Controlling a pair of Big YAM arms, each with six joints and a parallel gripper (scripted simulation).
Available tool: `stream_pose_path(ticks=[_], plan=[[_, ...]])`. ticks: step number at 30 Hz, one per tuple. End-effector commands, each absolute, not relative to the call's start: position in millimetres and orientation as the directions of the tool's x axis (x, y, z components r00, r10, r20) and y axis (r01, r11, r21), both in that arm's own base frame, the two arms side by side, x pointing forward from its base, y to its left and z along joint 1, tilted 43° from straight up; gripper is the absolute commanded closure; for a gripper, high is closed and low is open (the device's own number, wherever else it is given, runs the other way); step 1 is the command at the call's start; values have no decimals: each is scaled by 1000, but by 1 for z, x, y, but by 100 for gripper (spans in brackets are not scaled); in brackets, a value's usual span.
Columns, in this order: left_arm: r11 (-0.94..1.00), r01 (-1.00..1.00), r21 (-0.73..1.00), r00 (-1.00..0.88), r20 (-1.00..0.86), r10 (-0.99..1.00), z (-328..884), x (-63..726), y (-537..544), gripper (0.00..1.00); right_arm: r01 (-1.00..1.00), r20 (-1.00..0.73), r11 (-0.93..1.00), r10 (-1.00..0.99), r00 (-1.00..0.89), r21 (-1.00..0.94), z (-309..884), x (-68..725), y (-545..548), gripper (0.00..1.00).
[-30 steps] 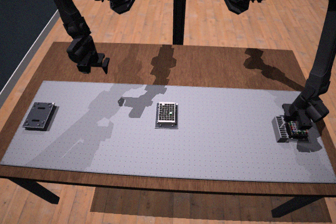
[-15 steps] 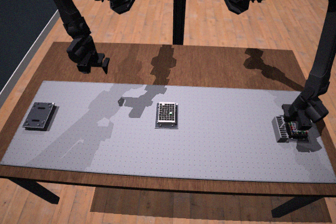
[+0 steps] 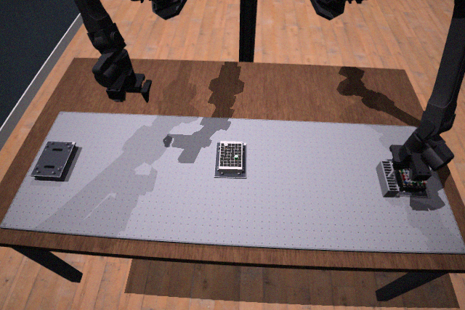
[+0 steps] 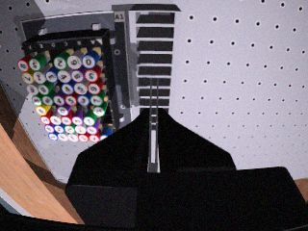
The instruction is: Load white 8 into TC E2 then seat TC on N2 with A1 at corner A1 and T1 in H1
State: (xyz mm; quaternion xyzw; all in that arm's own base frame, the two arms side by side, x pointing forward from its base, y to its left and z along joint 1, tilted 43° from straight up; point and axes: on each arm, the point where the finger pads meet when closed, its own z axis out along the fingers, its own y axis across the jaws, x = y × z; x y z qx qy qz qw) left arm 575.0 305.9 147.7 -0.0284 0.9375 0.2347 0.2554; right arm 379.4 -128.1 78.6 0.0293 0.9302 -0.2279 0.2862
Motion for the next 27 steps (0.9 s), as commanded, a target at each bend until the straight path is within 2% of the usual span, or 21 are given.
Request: stream_pose_path(ticks=[1, 27], plan=[[888, -173, 427, -873, -484, 63, 137, 580, 318, 93, 176, -553, 894, -92, -828, -412, 84, 383, -127, 0], [887, -173, 427, -872, -485, 64, 132, 584, 321, 93, 176, -553, 894, -92, -828, -412, 84, 383, -127, 0]])
